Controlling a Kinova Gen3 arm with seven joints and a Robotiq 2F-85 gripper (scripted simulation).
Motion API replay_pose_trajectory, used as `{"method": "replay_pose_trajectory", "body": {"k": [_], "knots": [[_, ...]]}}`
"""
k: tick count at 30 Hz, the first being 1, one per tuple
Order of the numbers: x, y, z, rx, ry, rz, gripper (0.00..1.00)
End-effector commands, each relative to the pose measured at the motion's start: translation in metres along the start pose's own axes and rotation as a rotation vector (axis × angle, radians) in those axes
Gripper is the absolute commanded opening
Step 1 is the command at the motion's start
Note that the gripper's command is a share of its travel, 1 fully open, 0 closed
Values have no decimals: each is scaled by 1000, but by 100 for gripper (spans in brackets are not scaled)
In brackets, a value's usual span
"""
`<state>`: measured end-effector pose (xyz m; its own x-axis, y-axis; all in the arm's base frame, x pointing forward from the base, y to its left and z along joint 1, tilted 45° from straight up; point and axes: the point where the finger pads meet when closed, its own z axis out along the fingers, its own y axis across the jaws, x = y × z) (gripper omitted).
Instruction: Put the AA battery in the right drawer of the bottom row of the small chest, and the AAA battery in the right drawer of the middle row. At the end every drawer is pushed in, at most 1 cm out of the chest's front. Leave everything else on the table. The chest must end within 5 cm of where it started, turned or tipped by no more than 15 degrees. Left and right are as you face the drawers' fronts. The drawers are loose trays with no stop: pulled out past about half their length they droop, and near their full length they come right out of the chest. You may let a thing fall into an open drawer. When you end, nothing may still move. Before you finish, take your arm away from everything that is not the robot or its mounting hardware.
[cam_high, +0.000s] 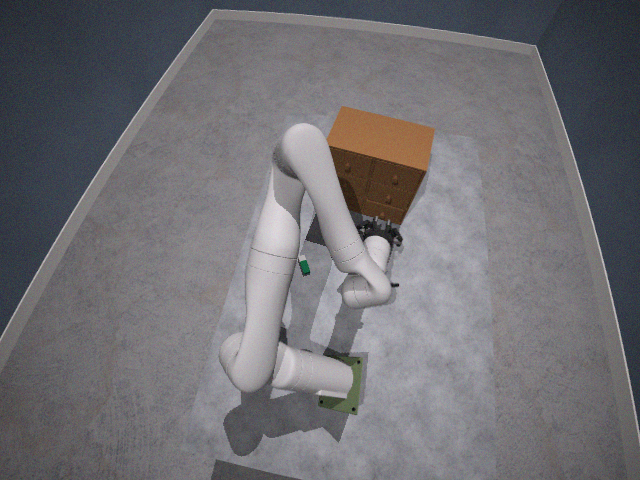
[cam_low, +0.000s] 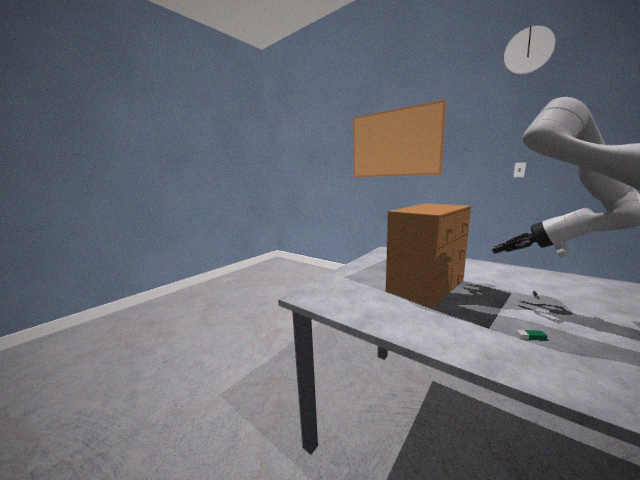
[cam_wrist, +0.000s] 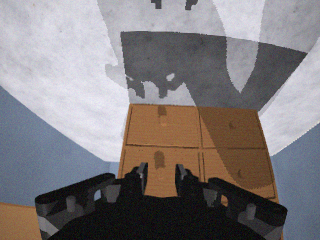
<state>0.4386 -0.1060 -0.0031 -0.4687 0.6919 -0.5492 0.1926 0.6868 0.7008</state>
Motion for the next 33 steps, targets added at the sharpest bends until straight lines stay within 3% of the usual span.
{"method": "replay_pose_trajectory", "body": {"k": [1, 18, 33], "knots": [[-1, 0, 0, 0, -2, -1, 33], [-1, 0, 2, 0, -2, -1, 33], [-9, 0, 37, 0, -2, -1, 33]]}}
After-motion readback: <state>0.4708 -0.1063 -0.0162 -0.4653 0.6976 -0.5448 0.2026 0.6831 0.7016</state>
